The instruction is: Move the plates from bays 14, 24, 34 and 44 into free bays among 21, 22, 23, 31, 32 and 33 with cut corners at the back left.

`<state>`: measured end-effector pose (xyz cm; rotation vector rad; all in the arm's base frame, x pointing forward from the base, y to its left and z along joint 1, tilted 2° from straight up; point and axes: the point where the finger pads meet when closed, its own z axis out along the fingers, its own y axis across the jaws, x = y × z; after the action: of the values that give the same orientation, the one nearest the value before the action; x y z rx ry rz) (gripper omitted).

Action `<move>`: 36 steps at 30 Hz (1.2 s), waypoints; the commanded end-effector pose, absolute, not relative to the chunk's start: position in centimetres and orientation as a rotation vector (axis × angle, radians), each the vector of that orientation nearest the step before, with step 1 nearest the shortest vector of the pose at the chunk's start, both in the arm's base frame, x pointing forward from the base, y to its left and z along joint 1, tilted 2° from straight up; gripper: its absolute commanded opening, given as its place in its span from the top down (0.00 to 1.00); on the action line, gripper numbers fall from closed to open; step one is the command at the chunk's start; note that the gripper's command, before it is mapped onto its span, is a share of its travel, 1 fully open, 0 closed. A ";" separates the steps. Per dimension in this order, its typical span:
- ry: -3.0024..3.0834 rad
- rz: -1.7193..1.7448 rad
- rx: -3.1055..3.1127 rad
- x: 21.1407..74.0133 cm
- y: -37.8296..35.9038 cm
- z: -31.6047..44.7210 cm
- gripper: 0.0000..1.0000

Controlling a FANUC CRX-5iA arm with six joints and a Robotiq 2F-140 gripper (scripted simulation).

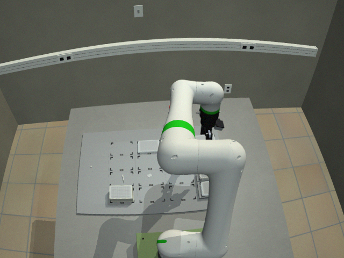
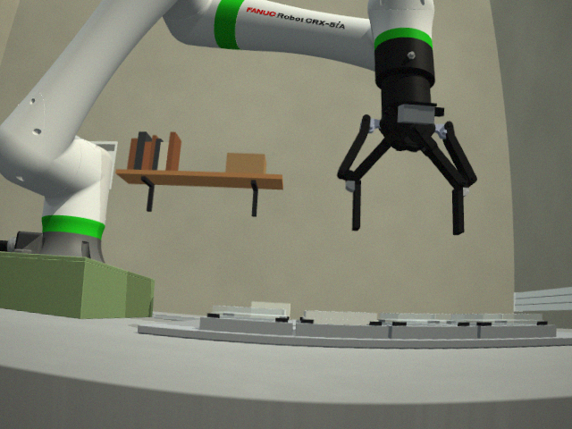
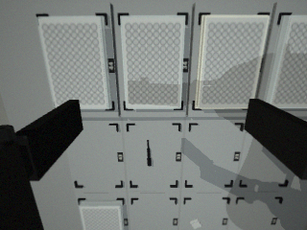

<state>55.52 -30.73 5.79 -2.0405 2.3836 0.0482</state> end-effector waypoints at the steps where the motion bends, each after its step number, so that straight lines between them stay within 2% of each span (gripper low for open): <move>1: 2.383 0.045 -2.040 55.3 -32.5 6.0 0.00; 17: 2.383 0.045 -2.041 54.5 -38.0 6.4 0.00; 36: 2.383 0.045 -2.041 54.5 -38.1 6.4 0.00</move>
<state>54.42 -38.02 6.27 -2.0407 2.3832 0.0495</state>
